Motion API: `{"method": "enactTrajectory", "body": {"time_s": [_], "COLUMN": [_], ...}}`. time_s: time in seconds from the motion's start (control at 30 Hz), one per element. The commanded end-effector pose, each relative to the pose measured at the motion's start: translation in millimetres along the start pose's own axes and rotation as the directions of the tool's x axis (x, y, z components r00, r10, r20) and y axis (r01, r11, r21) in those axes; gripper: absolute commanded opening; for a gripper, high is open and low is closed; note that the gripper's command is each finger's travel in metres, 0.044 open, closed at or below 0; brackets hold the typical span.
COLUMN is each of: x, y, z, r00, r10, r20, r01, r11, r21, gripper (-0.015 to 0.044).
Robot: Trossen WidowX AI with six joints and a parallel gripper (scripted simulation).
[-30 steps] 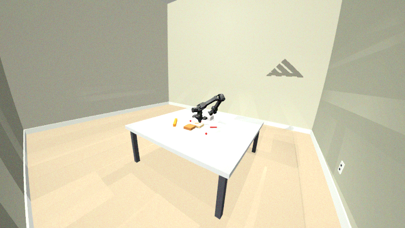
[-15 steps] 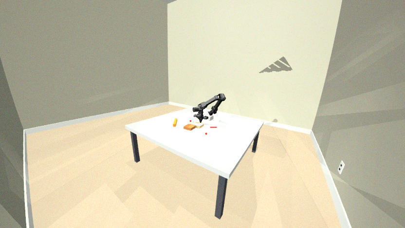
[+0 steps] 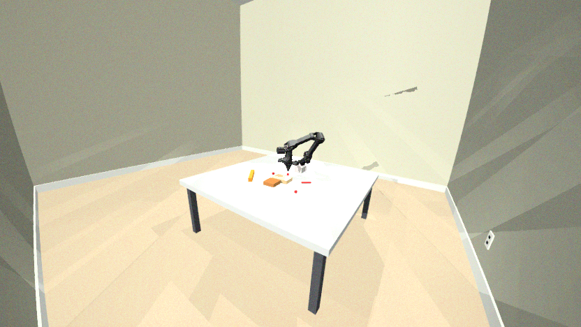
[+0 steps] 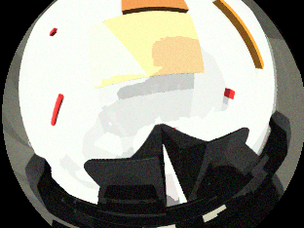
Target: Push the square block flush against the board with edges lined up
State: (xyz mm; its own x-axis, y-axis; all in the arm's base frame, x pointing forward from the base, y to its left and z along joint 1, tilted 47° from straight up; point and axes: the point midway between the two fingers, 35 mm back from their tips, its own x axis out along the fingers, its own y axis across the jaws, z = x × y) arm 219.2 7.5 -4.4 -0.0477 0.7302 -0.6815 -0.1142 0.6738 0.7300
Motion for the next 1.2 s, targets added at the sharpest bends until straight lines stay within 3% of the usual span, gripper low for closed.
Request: {"method": "enactTrajectory", "body": {"time_s": [0.0, 0.3, 0.47, 1.17], "x": [-6, -2, 50, 49], "y": [1, -24, -23, -25], "z": [-3, 25, 23, 47], "r00": [1.0, 1.0, 1.0, 1.0], "r10": [0.001, -0.002, 0.001, 0.0], "r20": [-0.012, -0.01, -0.009, -0.008], "r01": [-0.001, 0.002, -0.001, 0.0], "r11": [1.0, 1.0, 1.0, 1.0], "r21": [-0.004, -0.007, -0.008, -0.008], "gripper": [0.0, 0.0, 0.0, 0.0]}}
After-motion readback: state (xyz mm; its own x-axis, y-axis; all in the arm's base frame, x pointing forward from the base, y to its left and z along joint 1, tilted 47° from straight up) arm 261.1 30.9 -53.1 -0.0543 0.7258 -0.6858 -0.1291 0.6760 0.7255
